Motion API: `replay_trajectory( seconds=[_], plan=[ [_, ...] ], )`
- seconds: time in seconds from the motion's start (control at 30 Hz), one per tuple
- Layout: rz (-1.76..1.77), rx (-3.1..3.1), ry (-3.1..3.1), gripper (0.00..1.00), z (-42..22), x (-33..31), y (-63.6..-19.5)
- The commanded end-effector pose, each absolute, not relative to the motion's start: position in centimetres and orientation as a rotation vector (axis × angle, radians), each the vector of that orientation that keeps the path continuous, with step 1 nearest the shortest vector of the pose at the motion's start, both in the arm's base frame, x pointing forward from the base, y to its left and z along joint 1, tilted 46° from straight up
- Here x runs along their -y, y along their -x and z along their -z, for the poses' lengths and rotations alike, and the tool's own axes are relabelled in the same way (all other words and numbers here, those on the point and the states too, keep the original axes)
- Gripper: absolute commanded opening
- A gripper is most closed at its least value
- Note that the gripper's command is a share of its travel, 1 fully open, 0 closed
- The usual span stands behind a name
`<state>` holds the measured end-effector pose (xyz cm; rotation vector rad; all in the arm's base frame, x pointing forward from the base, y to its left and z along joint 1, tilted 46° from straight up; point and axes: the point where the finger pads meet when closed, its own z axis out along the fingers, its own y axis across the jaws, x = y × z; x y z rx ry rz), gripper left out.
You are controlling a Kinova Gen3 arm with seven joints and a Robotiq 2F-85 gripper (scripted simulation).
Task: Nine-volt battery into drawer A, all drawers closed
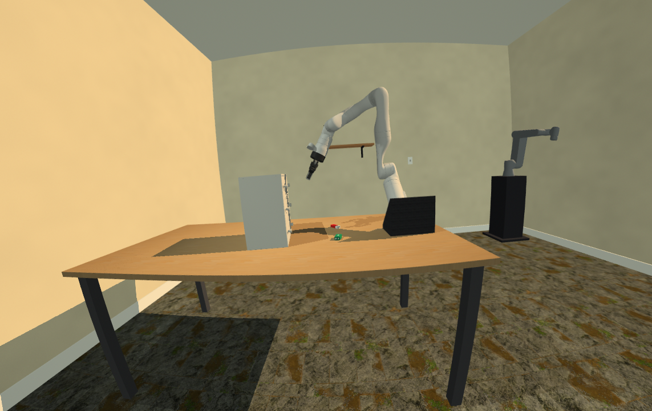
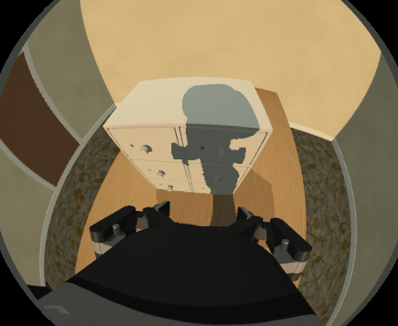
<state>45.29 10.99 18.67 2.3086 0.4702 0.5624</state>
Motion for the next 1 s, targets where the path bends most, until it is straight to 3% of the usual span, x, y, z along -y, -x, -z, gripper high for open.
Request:
replay_trajectory(
  seconds=[0.0,0.97],
  plan=[
    [-0.602,-0.493,-2.299,1.00,-18.2,-10.7,-45.2],
    [-1.039,-0.665,-2.186,1.00,-15.6,-8.5,-48.1]
  ],
)
